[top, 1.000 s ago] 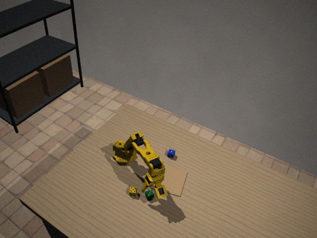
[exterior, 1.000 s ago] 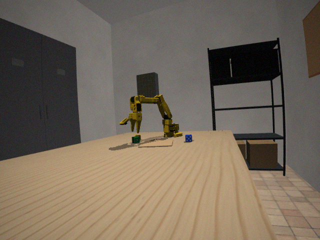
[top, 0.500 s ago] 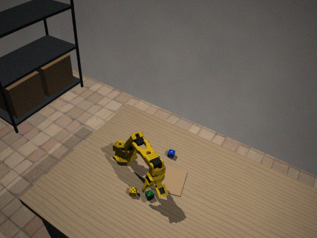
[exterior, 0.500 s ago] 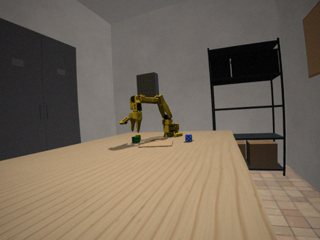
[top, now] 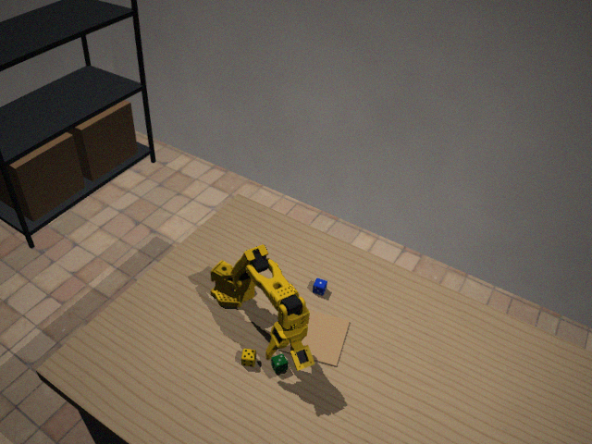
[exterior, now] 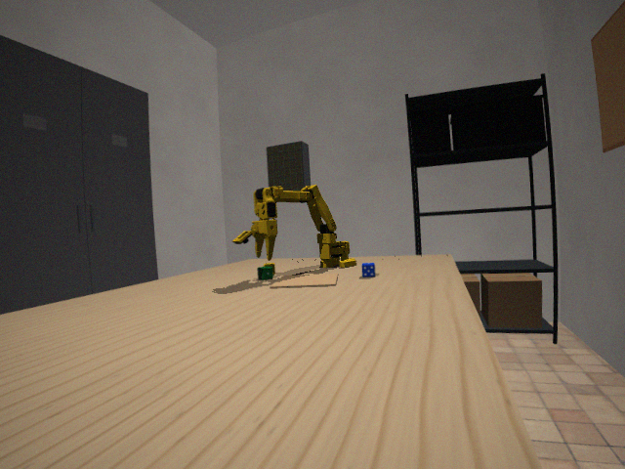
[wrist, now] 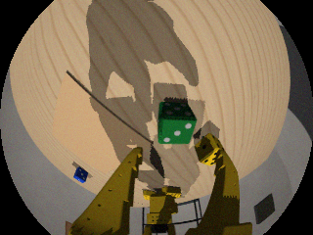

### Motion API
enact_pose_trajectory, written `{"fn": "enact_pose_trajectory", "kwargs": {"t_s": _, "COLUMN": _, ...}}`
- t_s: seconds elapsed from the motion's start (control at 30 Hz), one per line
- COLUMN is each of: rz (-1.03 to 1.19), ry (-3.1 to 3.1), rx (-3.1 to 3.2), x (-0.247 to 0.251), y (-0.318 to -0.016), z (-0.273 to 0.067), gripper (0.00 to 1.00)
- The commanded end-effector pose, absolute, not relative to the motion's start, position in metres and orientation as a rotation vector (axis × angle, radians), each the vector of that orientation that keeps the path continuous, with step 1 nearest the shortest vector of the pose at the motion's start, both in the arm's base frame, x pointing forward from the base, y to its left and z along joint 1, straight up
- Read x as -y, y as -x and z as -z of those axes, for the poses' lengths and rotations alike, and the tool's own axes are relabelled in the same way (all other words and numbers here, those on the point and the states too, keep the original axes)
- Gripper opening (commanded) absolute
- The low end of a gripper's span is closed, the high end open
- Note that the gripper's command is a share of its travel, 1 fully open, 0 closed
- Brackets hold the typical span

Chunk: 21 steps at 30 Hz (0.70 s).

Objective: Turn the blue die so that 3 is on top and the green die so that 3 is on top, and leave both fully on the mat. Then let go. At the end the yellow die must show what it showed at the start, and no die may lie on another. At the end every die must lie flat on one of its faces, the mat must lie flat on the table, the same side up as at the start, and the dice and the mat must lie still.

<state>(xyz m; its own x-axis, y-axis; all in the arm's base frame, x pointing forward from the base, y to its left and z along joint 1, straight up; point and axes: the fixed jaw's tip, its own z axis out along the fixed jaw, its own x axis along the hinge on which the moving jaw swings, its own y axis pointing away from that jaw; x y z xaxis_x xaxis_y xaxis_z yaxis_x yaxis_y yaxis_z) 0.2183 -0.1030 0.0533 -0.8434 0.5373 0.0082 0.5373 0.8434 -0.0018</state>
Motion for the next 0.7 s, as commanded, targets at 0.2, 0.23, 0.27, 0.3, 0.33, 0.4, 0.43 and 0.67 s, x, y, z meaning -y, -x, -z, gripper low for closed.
{"fn": "enact_pose_trajectory", "kwargs": {"t_s": 0.2, "rz": -0.011, "ry": 0.869, "rx": 3.058, "x": 0.104, "y": -0.224, "z": -0.048, "gripper": 0.35}}
{"fn": "enact_pose_trajectory", "kwargs": {"t_s": 0.23, "rz": -0.011, "ry": 0.869, "rx": 3.058, "x": 0.104, "y": -0.224, "z": -0.046, "gripper": 0.35}}
{"fn": "enact_pose_trajectory", "kwargs": {"t_s": 0.27, "rz": -0.011, "ry": 0.869, "rx": 3.058, "x": 0.104, "y": -0.224, "z": -0.044, "gripper": 0.35}}
{"fn": "enact_pose_trajectory", "kwargs": {"t_s": 0.3, "rz": -0.011, "ry": 0.869, "rx": 3.058, "x": 0.104, "y": -0.225, "z": -0.043, "gripper": 0.35}}
{"fn": "enact_pose_trajectory", "kwargs": {"t_s": 0.33, "rz": -0.011, "ry": 0.869, "rx": 3.058, "x": 0.104, "y": -0.225, "z": -0.041, "gripper": 0.35}}
{"fn": "enact_pose_trajectory", "kwargs": {"t_s": 0.4, "rz": -0.011, "ry": 0.869, "rx": 3.058, "x": 0.104, "y": -0.225, "z": -0.037, "gripper": 0.35}}
{"fn": "enact_pose_trajectory", "kwargs": {"t_s": 0.43, "rz": -0.011, "ry": 0.869, "rx": 3.058, "x": 0.104, "y": -0.225, "z": -0.035, "gripper": 0.35}}
{"fn": "enact_pose_trajectory", "kwargs": {"t_s": 0.67, "rz": -0.011, "ry": 0.869, "rx": 3.058, "x": 0.104, "y": -0.224, "z": -0.028, "gripper": 0.35}}
